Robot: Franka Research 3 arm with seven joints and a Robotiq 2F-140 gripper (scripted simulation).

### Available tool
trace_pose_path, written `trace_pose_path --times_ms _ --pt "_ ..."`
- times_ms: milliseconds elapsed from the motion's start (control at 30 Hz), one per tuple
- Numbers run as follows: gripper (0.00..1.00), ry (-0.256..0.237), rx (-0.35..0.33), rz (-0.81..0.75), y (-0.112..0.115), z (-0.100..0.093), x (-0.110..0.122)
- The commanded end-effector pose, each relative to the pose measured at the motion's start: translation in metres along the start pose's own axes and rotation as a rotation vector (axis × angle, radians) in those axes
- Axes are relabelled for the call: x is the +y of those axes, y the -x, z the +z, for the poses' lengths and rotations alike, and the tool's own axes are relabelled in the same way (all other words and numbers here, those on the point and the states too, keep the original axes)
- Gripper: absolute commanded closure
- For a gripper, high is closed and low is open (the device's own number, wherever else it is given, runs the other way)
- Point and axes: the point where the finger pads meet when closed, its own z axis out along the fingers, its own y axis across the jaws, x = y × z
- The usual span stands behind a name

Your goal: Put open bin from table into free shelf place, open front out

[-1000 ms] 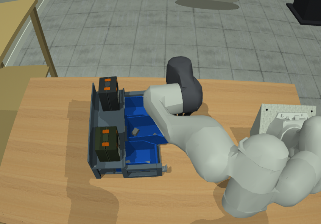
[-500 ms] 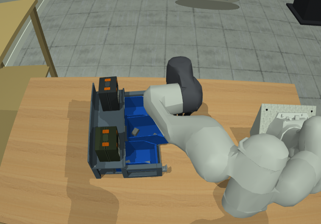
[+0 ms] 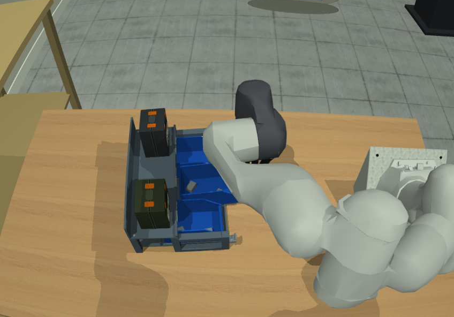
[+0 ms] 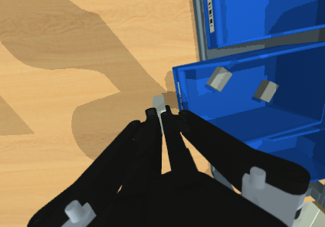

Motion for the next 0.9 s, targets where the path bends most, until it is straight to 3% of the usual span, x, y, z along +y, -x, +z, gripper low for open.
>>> trace_pose_path --times_ms 0,867 --pt "1.0 0.004 -0.002 -0.002 0.001 0.0 0.002" --pt "1.0 0.004 -0.002 -0.002 0.0 0.0 0.019"
